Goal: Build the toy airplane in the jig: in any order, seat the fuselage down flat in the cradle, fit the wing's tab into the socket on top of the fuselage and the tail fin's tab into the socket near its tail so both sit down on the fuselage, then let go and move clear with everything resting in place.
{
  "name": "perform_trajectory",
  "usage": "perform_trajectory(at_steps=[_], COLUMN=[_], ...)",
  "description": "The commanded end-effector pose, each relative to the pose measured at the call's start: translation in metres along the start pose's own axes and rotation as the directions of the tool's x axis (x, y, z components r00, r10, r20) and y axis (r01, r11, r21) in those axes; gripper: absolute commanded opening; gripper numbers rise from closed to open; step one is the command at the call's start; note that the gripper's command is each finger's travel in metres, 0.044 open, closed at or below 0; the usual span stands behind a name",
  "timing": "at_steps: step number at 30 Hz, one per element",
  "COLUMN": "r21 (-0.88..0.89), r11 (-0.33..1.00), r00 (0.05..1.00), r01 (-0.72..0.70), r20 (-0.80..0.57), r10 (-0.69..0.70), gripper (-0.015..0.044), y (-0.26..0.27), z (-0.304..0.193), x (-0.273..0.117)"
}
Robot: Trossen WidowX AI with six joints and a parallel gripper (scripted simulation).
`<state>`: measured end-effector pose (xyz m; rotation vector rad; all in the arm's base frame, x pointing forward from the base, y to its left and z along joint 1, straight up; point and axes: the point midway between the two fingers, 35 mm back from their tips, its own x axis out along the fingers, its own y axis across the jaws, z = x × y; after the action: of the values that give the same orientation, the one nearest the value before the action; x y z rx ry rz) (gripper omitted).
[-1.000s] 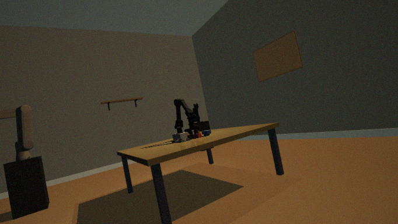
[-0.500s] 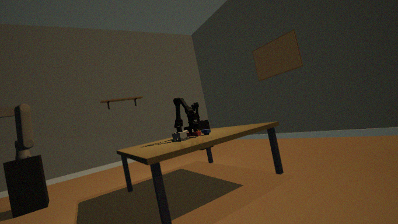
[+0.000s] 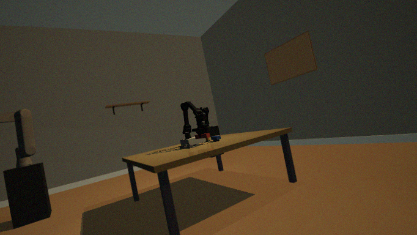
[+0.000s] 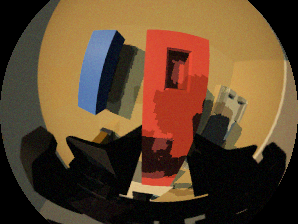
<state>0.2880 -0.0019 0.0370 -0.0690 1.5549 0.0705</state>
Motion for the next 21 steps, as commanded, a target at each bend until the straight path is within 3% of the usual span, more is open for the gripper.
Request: perform_trajectory(at_steps=[1,21], r21=[0.002,0.002], r11=[1.0,1.0], r00=[1.0,1.0], r01=[0.004,0.004], r20=[0.011,0.011], r10=[-0.004,-0.004], gripper=[0.0,0.0], y=[-0.001,0.001], z=[0.002,-0.007], x=[-0.015,-0.073])
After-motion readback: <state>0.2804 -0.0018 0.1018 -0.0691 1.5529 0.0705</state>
